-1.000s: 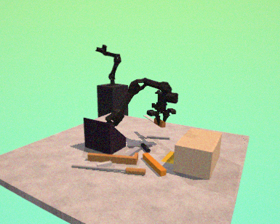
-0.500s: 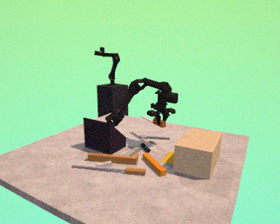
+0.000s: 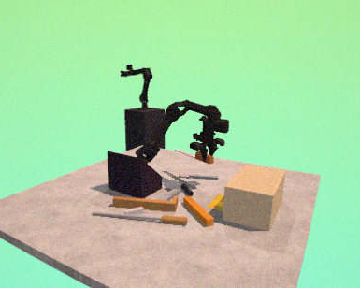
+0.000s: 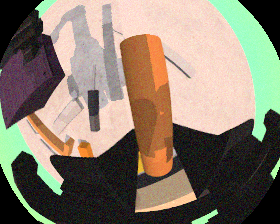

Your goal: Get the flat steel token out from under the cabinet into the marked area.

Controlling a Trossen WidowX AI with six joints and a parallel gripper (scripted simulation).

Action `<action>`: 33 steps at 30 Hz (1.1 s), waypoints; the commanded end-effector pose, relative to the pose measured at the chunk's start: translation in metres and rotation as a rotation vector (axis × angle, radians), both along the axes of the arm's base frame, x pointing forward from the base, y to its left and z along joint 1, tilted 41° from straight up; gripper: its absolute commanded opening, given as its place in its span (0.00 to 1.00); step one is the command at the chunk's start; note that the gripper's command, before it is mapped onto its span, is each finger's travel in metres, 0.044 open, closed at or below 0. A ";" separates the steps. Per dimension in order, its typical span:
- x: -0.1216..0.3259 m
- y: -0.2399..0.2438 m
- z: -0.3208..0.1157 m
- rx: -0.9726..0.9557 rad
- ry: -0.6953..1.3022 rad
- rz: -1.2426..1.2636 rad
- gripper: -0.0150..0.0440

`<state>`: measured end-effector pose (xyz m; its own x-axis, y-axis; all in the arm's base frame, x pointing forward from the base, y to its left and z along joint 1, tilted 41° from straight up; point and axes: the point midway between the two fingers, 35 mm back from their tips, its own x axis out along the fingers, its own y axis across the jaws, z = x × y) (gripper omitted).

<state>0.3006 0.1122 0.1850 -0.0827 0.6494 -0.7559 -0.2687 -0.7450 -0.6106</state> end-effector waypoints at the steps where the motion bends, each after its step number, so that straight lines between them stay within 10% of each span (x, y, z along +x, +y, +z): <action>1: 0.000 0.000 0.000 0.008 -0.021 0.024 0.25; 33: 0.000 0.000 0.000 -0.001 0.055 -0.063 0.25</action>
<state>0.3006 0.1122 0.1850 -0.0828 0.6497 -0.7557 -0.3193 -0.7356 -0.5974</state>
